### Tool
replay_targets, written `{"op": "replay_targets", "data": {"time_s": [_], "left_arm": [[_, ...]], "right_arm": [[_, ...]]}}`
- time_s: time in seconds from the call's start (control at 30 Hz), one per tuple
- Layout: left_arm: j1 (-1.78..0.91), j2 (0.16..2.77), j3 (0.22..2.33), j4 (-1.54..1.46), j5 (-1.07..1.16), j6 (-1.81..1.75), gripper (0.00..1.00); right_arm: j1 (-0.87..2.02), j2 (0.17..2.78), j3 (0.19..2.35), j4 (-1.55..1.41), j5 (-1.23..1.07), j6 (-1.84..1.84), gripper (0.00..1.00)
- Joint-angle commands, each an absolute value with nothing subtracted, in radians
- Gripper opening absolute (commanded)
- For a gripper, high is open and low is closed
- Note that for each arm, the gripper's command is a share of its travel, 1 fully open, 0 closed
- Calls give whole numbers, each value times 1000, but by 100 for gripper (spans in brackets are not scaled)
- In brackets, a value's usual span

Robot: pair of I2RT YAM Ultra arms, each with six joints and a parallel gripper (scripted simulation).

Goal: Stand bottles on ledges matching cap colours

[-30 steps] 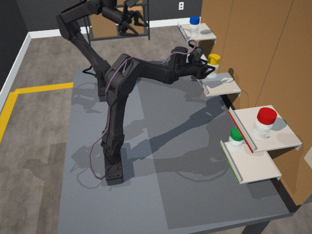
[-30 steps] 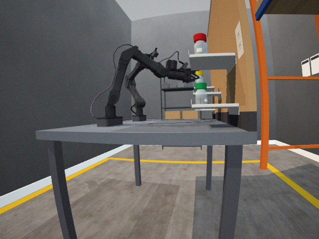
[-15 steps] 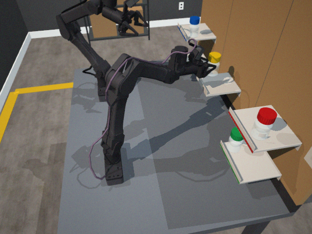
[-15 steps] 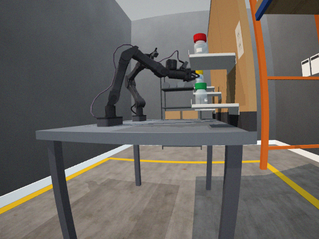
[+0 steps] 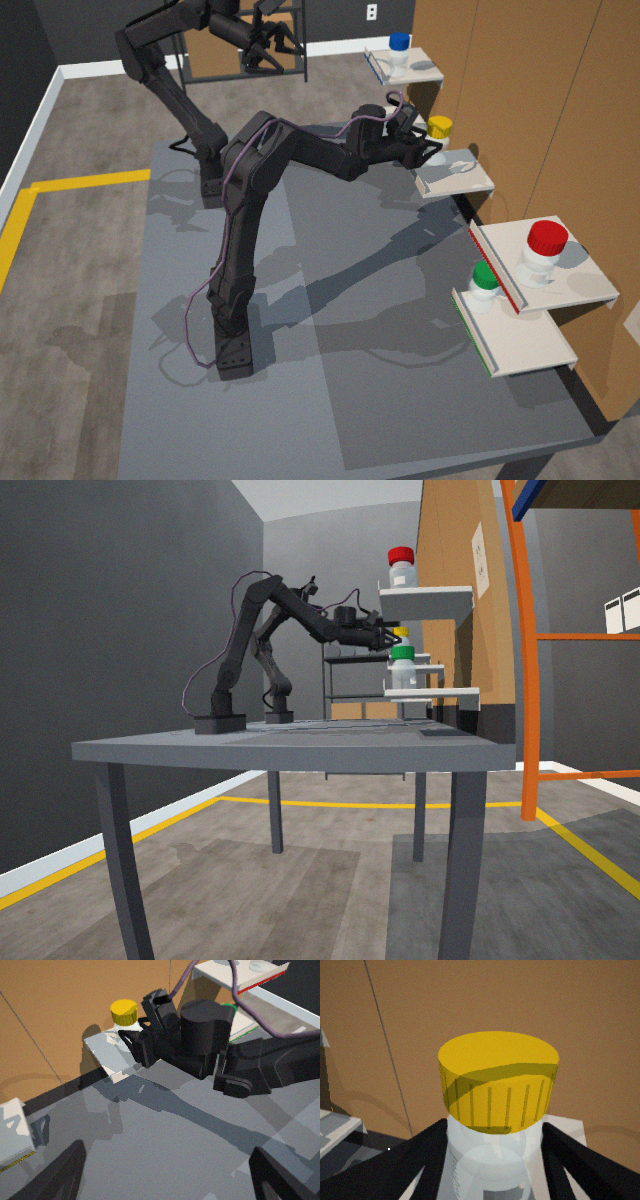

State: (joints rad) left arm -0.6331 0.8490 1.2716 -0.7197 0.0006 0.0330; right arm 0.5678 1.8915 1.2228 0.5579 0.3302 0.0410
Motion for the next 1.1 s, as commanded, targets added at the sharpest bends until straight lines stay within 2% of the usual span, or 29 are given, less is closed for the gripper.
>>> {"op": "replay_targets", "data": {"time_s": [0.0, 1.07], "left_arm": [[-626, 827, 1274, -725, 8, 33, 100], [-626, 827, 1274, -725, 8, 33, 100]], "right_arm": [[562, 1881, 1225, 655, 328, 33, 49], [559, 1917, 1145, 720, 321, 34, 49]]}}
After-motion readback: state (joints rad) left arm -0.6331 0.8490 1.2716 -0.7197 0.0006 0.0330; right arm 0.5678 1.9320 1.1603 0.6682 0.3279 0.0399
